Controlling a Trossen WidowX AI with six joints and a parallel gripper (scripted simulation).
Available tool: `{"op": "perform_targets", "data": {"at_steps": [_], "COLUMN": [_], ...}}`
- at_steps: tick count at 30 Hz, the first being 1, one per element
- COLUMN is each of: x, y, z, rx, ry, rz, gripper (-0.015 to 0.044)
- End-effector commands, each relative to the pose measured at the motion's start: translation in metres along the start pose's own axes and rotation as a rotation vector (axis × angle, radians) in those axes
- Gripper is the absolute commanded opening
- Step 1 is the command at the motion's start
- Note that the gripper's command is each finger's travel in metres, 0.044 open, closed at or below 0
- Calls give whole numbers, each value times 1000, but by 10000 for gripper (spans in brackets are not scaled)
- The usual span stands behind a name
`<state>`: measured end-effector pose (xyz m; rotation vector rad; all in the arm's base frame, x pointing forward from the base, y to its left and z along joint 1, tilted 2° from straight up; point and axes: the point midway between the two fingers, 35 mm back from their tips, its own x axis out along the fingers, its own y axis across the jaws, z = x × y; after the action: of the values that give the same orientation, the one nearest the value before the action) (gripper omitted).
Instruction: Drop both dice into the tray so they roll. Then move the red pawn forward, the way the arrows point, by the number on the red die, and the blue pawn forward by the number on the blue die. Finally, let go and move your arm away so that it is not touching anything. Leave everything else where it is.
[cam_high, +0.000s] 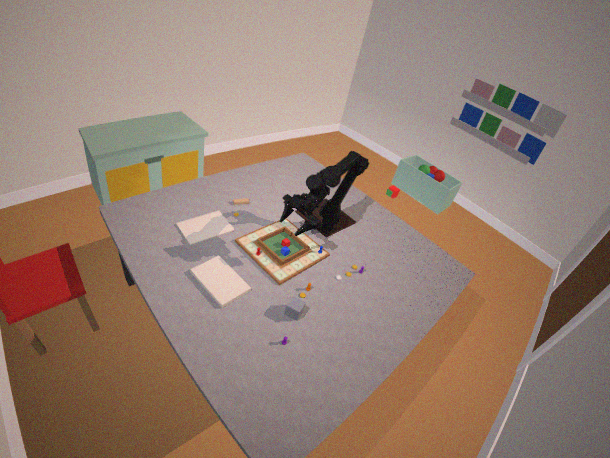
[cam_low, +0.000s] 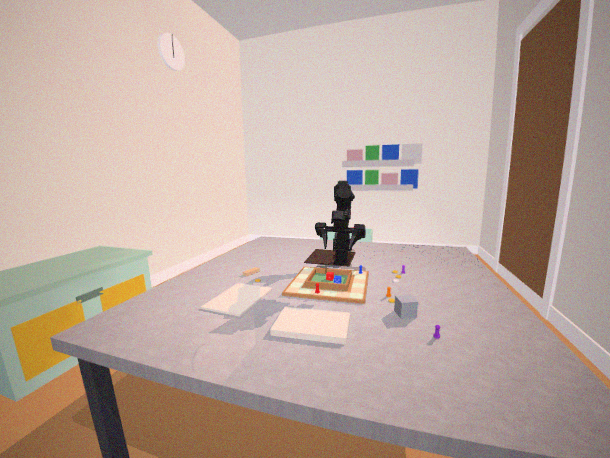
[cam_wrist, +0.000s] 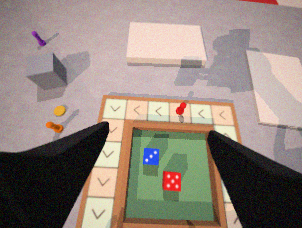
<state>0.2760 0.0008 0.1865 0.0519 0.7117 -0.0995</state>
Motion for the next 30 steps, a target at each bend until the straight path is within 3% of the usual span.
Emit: {"op": "perform_targets", "data": {"at_steps": [1, 12, 16, 18, 27, 30], "x": [8, 36, 38, 36, 104, 118], "y": [1, 0, 0, 0, -43, -54], "z": [3, -7, -8, -9, 28, 31], "rx": [-6, 7, 11, 7, -149, -177], "ry": [141, 742, 778, 695, 772, 786], "rz": [-1, 8, 10, 0, 62, 78], "gripper": [440, 440, 440, 440, 204, 200]}}
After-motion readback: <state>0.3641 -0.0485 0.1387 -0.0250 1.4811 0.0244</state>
